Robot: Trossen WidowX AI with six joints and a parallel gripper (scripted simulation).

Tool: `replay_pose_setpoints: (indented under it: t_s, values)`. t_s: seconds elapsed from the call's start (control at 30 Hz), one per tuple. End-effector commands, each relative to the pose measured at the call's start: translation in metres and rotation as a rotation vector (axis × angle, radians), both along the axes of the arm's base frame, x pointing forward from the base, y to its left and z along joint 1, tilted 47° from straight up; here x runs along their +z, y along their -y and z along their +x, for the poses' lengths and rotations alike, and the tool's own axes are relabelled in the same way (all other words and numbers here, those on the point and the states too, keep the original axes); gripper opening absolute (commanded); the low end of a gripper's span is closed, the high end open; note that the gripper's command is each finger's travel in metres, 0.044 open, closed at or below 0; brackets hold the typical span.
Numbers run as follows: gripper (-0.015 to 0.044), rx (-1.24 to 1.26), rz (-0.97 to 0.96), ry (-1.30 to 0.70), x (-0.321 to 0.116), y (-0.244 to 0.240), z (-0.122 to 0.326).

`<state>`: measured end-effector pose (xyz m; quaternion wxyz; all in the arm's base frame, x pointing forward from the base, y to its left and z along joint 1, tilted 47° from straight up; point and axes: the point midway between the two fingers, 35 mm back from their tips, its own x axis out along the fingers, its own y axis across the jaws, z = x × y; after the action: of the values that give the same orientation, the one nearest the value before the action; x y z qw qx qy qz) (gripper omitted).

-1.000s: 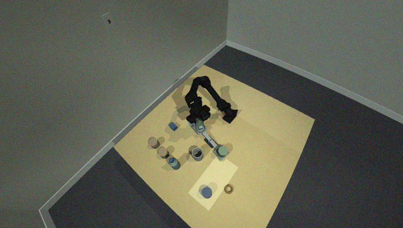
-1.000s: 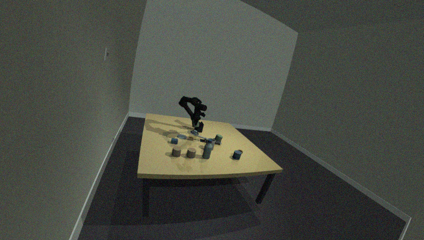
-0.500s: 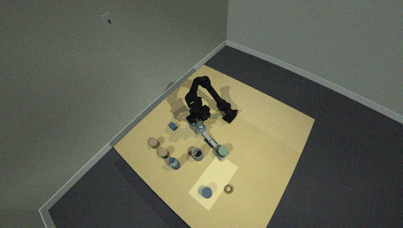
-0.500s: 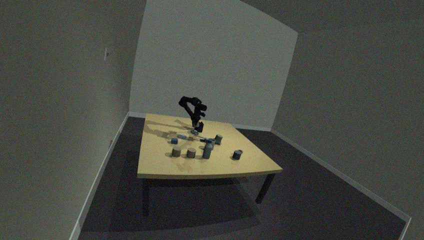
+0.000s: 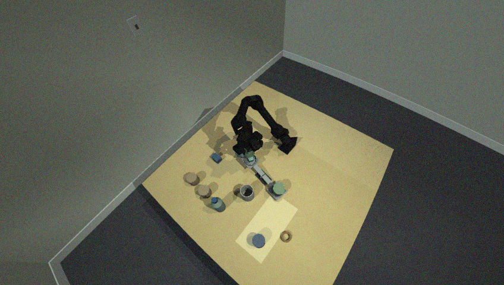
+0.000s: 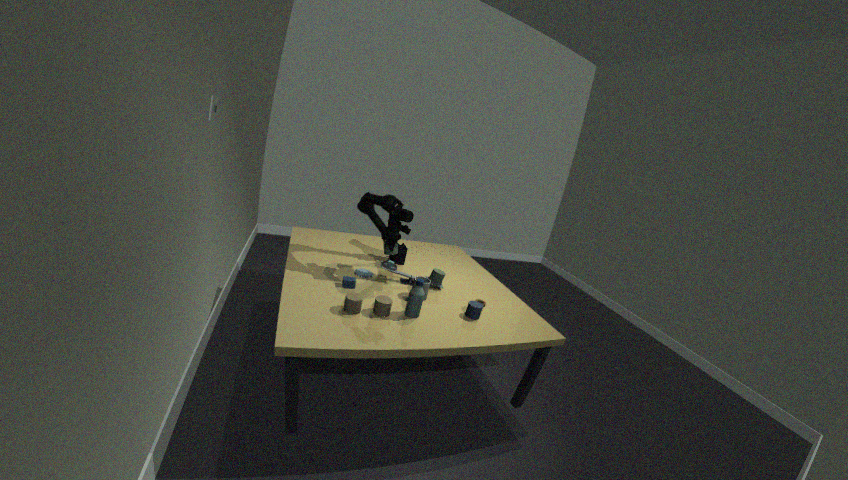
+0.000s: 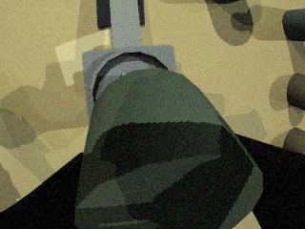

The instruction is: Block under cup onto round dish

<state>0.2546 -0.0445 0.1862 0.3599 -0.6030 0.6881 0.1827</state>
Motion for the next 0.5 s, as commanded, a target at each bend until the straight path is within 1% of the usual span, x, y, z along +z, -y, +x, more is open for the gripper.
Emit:
replay_pose_setpoints:
  t_s: [0.0, 0.47]
  values:
    - [0.0, -0.007, 0.005, 0.002, 0.004, 0.01, -0.005]
    - [0.0, -0.038, 0.02, -0.005, 0.019, 0.055, -0.033]
